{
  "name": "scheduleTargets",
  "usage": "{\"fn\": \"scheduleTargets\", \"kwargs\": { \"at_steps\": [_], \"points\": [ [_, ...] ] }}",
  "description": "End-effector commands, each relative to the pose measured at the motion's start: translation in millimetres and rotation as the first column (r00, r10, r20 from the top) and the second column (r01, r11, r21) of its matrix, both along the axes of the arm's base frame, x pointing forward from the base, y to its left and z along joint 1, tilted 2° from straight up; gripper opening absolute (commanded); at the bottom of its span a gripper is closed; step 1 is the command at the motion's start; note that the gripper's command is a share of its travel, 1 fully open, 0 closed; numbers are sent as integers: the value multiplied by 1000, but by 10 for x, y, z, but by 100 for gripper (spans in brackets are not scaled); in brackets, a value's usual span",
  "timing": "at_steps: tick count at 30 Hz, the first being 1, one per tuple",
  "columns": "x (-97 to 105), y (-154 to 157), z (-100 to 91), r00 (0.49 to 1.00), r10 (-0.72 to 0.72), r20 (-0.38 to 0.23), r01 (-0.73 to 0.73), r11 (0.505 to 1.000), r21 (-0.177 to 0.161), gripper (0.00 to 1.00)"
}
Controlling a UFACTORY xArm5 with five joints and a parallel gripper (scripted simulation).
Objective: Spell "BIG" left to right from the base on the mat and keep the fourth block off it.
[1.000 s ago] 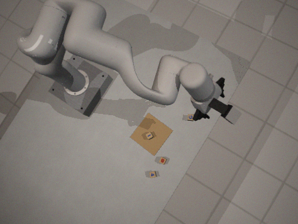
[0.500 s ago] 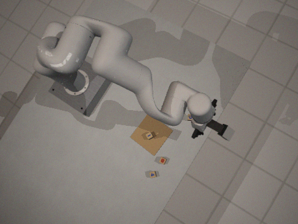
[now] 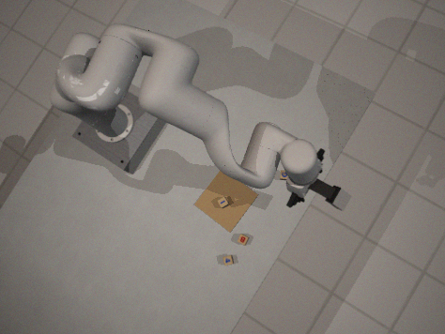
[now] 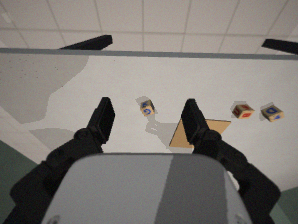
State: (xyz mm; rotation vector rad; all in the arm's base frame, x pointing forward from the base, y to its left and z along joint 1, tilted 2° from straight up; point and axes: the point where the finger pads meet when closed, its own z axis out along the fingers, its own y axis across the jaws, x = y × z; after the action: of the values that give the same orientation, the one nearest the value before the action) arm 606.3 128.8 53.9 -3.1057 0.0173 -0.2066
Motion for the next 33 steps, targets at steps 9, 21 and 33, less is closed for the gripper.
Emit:
{"fn": "scheduleTargets", "kwargs": {
  "at_steps": [9,21,33],
  "points": [
    [13,2,20,1000,0,4,0,1000,1,100],
    [13,2,20,1000,0,4,0,1000,1,100],
    [2,-38,24,1000,-6,10,6,1000,2,100]
  ]
}}
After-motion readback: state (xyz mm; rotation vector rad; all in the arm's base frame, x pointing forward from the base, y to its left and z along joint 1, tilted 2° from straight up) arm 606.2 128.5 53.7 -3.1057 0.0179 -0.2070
